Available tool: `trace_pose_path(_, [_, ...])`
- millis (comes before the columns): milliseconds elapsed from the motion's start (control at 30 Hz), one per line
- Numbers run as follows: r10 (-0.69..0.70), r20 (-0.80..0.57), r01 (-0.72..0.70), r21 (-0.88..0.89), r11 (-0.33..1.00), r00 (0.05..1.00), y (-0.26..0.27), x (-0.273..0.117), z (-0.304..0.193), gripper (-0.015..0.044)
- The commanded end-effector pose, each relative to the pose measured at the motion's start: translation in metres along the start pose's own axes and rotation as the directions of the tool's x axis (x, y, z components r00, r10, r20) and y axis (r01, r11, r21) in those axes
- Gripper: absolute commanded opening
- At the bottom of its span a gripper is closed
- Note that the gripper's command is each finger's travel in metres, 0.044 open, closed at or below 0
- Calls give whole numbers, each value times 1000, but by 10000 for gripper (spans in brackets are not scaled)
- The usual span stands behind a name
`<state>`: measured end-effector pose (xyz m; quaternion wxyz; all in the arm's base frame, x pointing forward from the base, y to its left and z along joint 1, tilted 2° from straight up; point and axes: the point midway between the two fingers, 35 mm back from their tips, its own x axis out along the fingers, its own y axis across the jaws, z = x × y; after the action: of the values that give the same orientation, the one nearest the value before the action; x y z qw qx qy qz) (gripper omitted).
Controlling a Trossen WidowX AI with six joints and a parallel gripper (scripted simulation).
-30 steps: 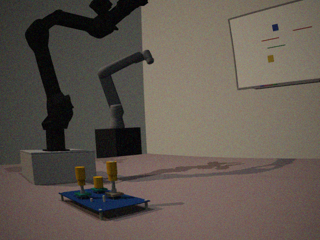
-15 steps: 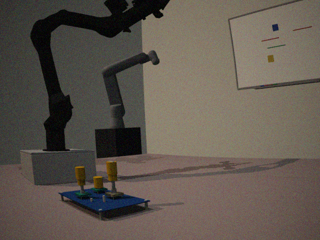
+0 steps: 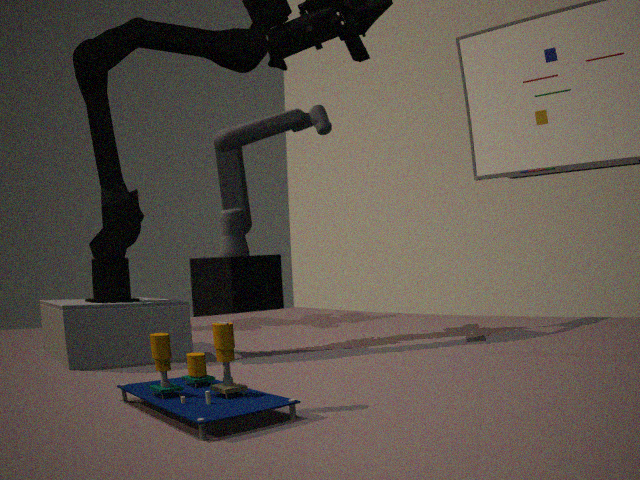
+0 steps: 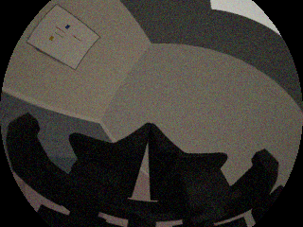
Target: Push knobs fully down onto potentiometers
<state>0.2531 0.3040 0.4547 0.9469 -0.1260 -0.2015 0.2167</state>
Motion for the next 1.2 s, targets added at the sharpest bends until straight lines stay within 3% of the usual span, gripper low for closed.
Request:
trace_pose_path(0, [-1, -71, -8, -126, 992, 997, -7, 13, -26, 0])
trace_pose_path(667, [-46, -432, -202, -510, 836, 901, -67, 36, -160, 0])
trace_pose_path(1167, [-88, -716, -528, -586, 615, 692, -127, 12, -264, 0])
